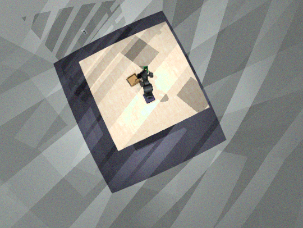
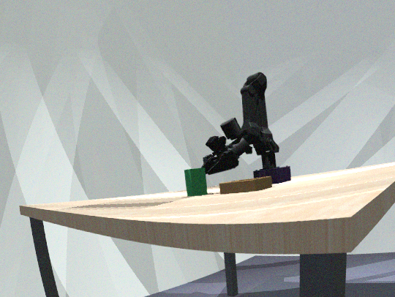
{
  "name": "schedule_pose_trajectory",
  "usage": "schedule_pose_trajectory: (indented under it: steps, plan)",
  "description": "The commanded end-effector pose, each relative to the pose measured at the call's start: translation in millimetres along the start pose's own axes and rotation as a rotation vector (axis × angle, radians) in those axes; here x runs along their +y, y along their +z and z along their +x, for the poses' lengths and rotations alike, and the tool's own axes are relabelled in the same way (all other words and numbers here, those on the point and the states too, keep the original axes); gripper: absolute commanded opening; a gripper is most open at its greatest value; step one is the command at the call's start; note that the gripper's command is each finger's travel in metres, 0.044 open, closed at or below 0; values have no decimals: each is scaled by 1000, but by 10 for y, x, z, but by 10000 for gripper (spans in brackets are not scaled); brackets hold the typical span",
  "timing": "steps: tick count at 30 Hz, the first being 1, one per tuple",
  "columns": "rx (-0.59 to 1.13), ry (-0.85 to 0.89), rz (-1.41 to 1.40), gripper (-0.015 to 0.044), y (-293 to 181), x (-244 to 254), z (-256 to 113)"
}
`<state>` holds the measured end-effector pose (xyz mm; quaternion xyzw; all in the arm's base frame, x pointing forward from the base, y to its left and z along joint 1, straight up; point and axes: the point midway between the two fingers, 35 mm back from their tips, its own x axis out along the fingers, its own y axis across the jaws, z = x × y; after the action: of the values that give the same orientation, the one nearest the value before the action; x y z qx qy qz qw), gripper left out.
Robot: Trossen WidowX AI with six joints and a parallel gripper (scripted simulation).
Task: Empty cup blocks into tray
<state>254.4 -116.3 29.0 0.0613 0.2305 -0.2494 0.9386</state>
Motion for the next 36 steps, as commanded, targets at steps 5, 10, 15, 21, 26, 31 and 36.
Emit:
schedule_pose_trajectory:
  steps: [5,10,15,21,26,31,36]
  plan:
    - [-4,3,-5,440,0,0,127]
    - [-5,3,-5,440,-3,-1,203]
    - [-5,3,-5,440,-5,-2,278]
    - [-6,3,-5,440,-6,-2,369]
    - [-6,3,-5,440,-6,-1,445]
    - [-7,3,-5,440,-5,0,523]
    - [-7,3,-5,361,-6,0,546]
